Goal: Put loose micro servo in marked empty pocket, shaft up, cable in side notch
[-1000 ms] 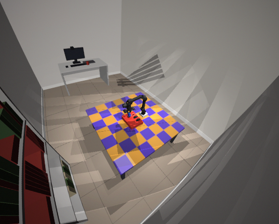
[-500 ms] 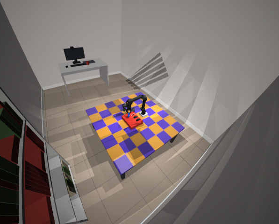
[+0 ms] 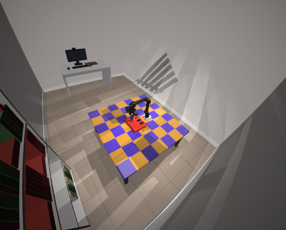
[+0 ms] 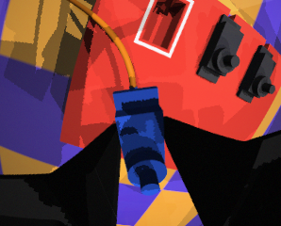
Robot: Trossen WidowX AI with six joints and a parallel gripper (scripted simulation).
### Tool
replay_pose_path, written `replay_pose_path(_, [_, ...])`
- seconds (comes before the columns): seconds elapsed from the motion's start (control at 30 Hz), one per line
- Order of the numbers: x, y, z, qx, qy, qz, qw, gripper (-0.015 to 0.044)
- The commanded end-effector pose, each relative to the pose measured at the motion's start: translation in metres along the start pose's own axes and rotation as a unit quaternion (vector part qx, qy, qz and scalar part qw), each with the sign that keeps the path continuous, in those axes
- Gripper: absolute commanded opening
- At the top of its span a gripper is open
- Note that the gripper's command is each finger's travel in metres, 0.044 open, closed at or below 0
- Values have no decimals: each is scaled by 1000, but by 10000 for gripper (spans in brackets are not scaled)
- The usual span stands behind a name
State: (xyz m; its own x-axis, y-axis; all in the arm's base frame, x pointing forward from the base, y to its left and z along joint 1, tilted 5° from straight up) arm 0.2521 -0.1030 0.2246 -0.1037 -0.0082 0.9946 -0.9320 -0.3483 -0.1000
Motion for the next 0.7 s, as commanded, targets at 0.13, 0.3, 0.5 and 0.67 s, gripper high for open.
replay_pose_path(0.13, [1, -1, 0, -137, -1, 3, 991, 0])
replay_pose_path(0.3, [1, -1, 0, -218, -2, 3, 976, 0])
replay_pose_path(0.5, [1, 0, 0, -242, -2, 2, 970, 0])
replay_pose_path(0.67, [1, 3, -2, -242, -2, 2, 970, 0])
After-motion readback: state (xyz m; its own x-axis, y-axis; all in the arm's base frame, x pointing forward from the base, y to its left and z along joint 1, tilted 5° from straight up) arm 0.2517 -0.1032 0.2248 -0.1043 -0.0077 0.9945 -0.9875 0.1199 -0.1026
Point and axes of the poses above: the point midway between the two fingers, 35 mm back from their tips, its own x axis back along the fingers, its own z axis across the jaws, y = z × x, the point moved 8 cm from there along x, back along the fingers
